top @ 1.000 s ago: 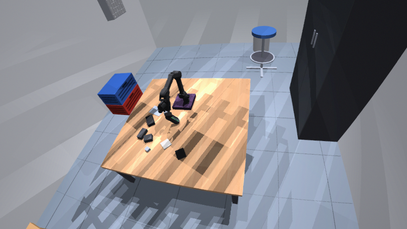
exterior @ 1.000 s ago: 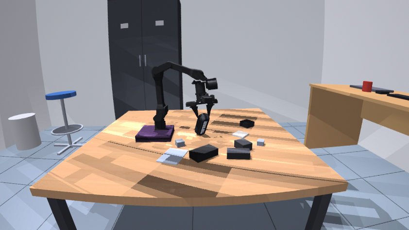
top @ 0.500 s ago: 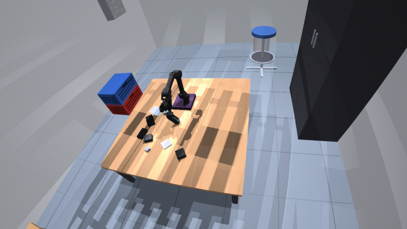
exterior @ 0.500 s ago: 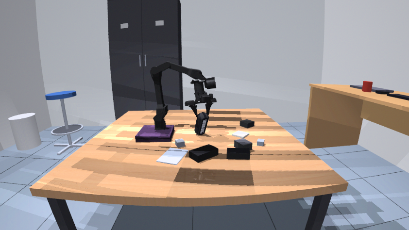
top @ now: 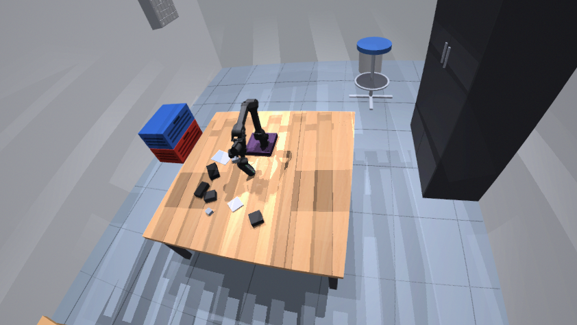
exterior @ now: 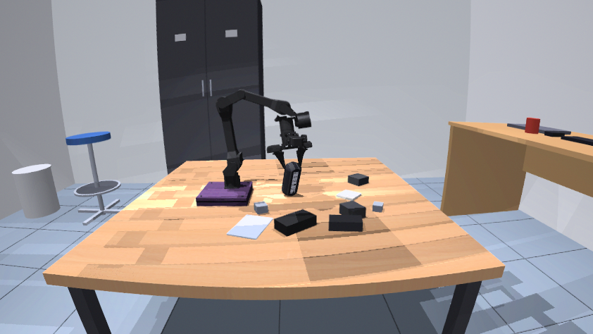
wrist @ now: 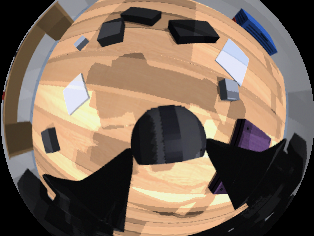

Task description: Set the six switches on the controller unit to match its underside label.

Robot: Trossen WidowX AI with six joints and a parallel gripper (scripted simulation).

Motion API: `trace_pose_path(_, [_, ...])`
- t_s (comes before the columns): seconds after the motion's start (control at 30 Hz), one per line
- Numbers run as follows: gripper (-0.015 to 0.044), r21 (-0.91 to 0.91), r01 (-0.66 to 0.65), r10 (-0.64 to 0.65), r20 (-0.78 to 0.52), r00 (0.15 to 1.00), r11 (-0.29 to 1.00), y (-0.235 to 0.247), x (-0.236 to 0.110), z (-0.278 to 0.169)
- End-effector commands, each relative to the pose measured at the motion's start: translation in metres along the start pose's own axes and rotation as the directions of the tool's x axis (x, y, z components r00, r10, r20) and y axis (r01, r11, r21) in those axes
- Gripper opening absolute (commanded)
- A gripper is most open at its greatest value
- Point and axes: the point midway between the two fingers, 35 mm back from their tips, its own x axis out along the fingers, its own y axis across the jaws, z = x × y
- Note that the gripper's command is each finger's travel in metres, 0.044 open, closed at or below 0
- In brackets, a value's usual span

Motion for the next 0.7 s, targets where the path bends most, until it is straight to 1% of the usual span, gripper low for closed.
trace_pose_path(0.0, [0.0337,-0.005,0.004,-0.004,-0.012,1.000,1.000,-0.001,0.001,-0.010])
trace_pose_path(0.67, [0.0338,-0.005,0.004,-0.004,-0.044,0.999,1.000,-0.001,-0.003,-0.022])
